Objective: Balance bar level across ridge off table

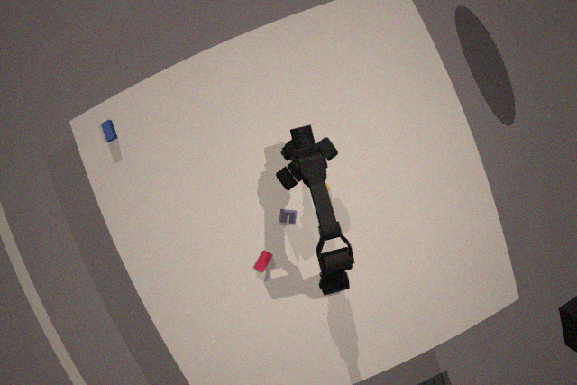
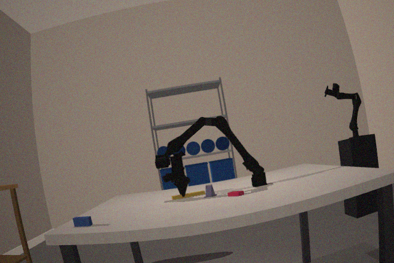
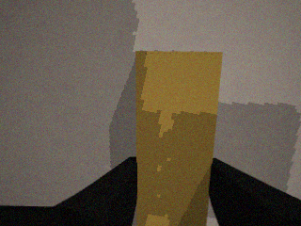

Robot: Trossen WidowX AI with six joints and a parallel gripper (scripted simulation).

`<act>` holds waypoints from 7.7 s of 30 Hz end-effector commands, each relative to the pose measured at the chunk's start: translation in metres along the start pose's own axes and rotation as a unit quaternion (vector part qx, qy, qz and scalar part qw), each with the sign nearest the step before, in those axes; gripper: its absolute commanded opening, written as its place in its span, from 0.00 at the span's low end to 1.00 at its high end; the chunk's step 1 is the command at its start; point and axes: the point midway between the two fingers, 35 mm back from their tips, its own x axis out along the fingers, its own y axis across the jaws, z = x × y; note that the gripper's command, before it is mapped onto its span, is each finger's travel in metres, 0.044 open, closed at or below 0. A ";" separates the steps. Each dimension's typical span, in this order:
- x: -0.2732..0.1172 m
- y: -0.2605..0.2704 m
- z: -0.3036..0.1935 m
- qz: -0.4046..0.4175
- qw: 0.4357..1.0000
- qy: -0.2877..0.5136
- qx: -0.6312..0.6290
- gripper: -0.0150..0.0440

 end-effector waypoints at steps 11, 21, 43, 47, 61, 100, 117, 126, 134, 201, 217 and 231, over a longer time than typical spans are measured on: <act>-0.024 -0.001 0.003 0.000 1.000 0.000 0.000 0.25; -0.049 -0.002 0.005 0.001 1.000 -0.001 -0.001 0.25; -0.106 0.000 0.001 0.002 1.000 -0.001 -0.002 0.25; -0.108 0.006 -0.001 0.003 1.000 -0.001 -0.016 0.25; -0.112 0.059 -0.017 0.005 0.989 -0.001 -0.149 0.25; -0.104 0.160 -0.081 0.009 0.916 -0.002 -0.401 0.25; -0.076 0.162 -0.082 0.009 0.916 -0.002 -0.401 0.25; -0.065 0.162 -0.083 0.009 0.916 -0.002 -0.401 0.25; -0.066 0.162 -0.083 0.009 0.916 -0.002 -0.401 0.25; -0.061 0.162 -0.083 0.009 0.916 -0.002 -0.401 0.25; -0.059 0.162 -0.083 0.009 0.916 -0.002 -0.401 0.25; -0.058 0.162 -0.083 0.009 0.916 -0.002 -0.401 0.25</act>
